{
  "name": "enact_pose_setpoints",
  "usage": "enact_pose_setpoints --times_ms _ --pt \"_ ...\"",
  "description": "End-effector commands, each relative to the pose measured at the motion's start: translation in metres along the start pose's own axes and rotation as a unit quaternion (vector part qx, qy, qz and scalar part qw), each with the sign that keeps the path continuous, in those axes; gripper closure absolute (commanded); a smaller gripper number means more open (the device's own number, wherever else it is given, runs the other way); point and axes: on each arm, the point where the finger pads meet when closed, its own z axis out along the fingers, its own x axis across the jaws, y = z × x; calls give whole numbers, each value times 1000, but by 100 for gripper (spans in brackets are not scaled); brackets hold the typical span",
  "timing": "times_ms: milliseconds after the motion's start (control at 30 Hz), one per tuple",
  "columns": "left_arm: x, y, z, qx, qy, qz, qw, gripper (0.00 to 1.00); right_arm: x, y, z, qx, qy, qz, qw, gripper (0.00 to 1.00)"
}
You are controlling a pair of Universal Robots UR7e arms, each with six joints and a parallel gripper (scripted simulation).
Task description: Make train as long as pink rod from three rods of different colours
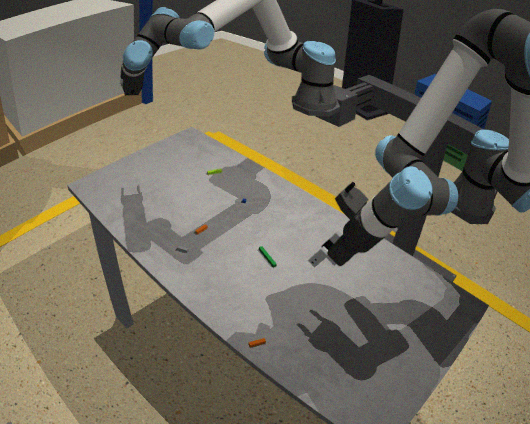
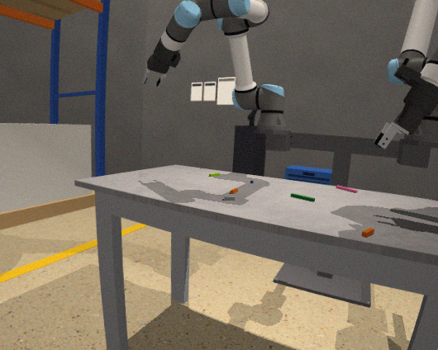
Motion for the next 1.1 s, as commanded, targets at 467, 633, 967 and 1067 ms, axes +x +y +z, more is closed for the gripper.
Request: enact_pose_setpoints --times_ms 467,633,967,1067 --pt "150 -25 99 -103 35 -140 984 0 -88 108 151 130 -156 -121 972 0" --pt "194 -18 116 -136 27 -178 974 0 -129 140 190 193 -183 -153 952 0" --pt "255 3 129 -181 -3 -231 956 0 -199 185 239 299 -191 -193 915 0" --pt "272 12 131 -192 -17 -248 949 0 -227 200 254 337 -181 -205 901 0"
